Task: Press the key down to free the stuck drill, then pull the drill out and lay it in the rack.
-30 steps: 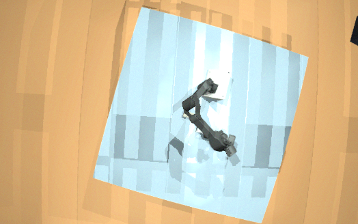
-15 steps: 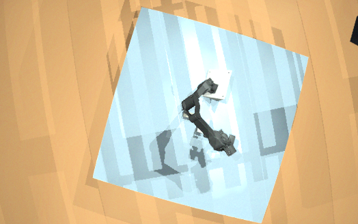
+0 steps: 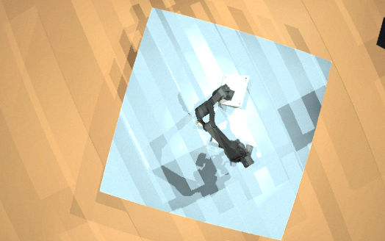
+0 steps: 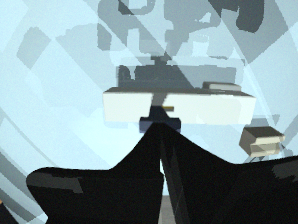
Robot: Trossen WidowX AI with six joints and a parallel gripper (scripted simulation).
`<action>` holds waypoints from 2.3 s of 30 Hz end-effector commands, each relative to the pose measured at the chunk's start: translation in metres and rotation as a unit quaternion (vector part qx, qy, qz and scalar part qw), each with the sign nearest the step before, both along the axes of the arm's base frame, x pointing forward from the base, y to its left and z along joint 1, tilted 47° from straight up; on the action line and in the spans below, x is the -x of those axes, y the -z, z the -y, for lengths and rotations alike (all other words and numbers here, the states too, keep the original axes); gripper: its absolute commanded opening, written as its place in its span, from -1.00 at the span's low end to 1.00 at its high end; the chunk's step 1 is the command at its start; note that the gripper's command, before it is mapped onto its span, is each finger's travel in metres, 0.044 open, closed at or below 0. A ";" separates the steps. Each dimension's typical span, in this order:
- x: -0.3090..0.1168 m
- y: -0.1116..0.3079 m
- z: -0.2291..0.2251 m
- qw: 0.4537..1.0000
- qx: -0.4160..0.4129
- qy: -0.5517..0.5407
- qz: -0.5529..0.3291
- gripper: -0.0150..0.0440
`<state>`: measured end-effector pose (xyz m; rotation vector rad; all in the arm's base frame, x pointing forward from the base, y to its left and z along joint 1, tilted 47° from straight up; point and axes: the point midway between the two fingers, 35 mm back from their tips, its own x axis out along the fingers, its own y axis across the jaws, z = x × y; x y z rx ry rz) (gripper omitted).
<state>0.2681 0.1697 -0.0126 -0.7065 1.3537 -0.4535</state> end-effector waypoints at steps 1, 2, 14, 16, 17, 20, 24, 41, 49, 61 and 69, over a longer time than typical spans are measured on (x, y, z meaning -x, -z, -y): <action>0.001 0.012 0.021 1.000 0.023 0.014 -0.017 -0.49; 0.001 0.012 0.021 1.000 0.023 0.014 -0.017 -0.49; 0.000 0.014 0.024 0.999 0.023 0.014 -0.017 -0.49; 0.000 0.014 0.025 0.999 0.023 0.014 -0.017 -0.49; 0.000 0.014 0.025 0.999 0.023 0.014 -0.017 -0.49; 0.000 0.015 0.026 0.999 0.023 0.014 -0.017 -0.49; 0.000 0.016 0.027 0.999 0.023 0.014 -0.017 -0.49; 0.007 -0.035 -0.035 1.000 0.022 0.014 -0.018 0.49; -0.004 -0.040 -0.011 0.995 0.027 -0.055 -0.073 1.00; -0.028 -0.069 0.084 0.872 0.089 -0.341 -0.339 1.00; -0.028 -0.077 0.118 0.792 0.112 -0.424 -0.425 1.00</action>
